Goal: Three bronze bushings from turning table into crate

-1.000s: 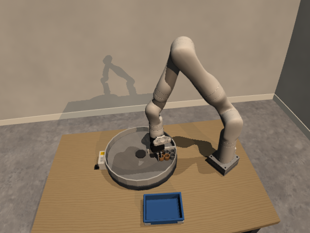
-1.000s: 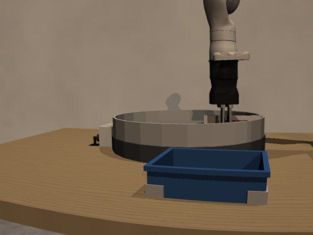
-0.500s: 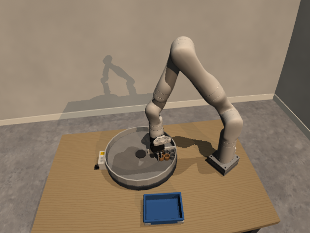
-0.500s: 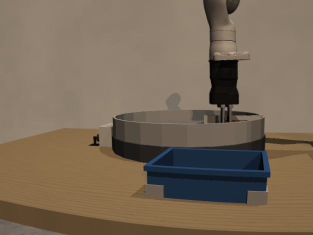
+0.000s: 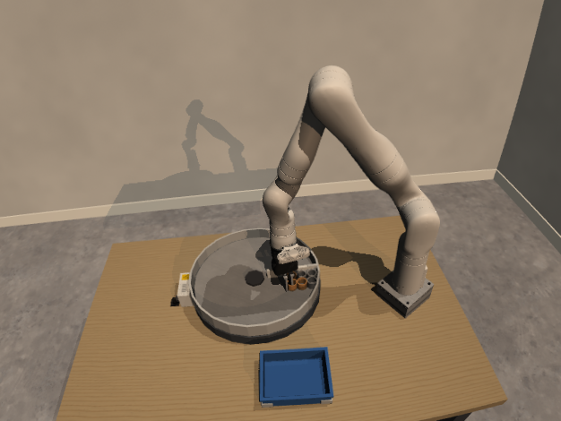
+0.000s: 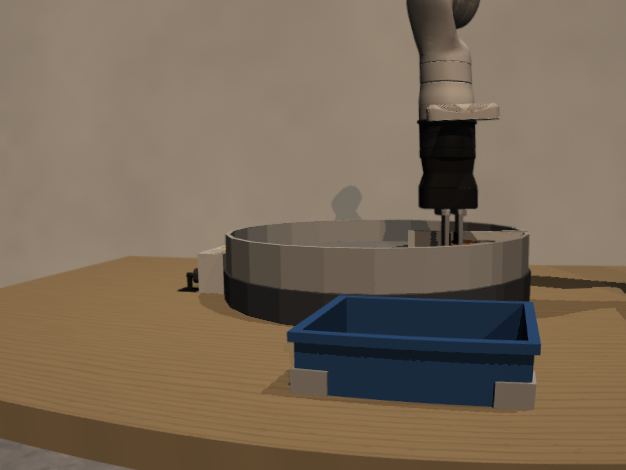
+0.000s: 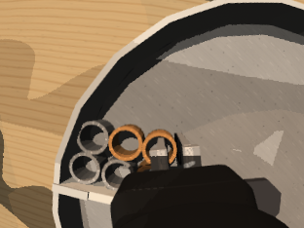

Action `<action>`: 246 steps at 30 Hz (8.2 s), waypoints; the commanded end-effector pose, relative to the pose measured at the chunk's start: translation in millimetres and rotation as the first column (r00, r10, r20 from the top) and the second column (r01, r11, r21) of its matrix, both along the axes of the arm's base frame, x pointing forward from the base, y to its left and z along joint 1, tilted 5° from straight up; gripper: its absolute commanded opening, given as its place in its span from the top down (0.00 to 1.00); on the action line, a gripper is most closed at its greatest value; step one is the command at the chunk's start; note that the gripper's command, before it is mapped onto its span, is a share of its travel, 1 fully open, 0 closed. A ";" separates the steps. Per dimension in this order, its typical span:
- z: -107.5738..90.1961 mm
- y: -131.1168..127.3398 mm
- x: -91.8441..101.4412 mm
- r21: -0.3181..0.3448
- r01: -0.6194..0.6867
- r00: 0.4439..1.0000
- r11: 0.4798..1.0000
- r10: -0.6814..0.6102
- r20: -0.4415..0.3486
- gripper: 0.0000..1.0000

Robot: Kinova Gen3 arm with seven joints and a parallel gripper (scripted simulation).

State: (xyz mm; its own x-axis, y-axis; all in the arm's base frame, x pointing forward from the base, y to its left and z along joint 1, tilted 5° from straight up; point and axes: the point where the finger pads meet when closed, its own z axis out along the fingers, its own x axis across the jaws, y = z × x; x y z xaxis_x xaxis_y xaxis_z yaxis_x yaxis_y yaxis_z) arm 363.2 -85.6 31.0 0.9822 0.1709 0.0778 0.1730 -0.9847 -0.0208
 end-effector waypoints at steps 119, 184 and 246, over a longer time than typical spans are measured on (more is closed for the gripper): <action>37.8 -1.0 0.6 0.000 0.001 1.000 1.000 -0.001 -0.001 1.00; 90.5 40.4 -5.0 0.000 0.001 1.000 1.000 -0.001 -0.001 1.00; 95.9 213.1 -10.8 0.000 0.003 1.000 1.000 -0.003 -0.001 1.00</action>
State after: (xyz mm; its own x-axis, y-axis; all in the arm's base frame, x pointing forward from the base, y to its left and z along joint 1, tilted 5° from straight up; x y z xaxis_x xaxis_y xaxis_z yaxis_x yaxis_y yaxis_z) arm 352.2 127.0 126.6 0.9830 0.1672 0.0756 0.1692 -0.9854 -0.0208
